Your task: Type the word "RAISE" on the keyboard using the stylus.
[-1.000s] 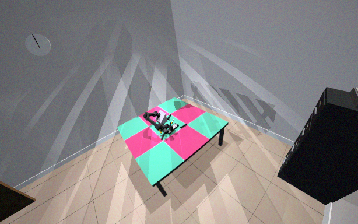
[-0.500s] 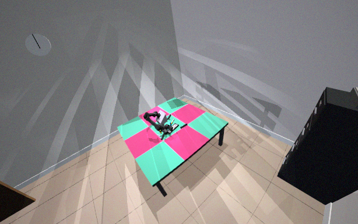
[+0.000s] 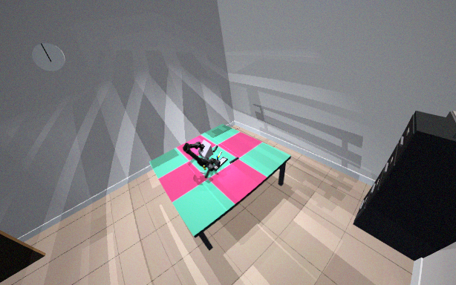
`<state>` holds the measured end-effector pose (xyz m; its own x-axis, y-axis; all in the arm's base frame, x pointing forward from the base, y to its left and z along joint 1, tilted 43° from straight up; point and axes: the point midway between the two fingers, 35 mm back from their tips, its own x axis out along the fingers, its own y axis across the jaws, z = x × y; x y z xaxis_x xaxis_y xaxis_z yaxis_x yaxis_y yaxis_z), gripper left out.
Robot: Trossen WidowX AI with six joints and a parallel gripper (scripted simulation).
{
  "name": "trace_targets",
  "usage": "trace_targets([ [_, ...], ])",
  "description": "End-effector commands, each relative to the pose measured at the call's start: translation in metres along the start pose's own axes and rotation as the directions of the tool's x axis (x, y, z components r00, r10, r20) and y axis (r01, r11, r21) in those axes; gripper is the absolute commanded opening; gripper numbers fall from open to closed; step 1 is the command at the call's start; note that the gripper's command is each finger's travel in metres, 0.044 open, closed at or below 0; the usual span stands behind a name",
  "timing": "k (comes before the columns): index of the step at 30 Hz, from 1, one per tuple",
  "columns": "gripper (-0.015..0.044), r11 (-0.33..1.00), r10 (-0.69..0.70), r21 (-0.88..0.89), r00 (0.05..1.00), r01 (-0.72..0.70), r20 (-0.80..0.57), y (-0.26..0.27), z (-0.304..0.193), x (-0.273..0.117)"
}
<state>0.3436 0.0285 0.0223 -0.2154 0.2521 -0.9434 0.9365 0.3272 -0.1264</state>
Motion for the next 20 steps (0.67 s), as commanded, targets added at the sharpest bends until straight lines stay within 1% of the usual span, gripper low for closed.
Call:
trace_targets([
  [1, 0.0081, 1.0, 0.002, -0.003, 1.0, -0.002, 0.004, 0.001, -0.014, -0.009],
  [5, 0.0081, 1.0, 0.002, -0.003, 1.0, -0.002, 0.003, 0.0, -0.032, -0.018],
  [20, 0.0081, 1.0, -0.004, -0.008, 1.0, 0.004, 0.006, -0.001, -0.028, -0.015],
])
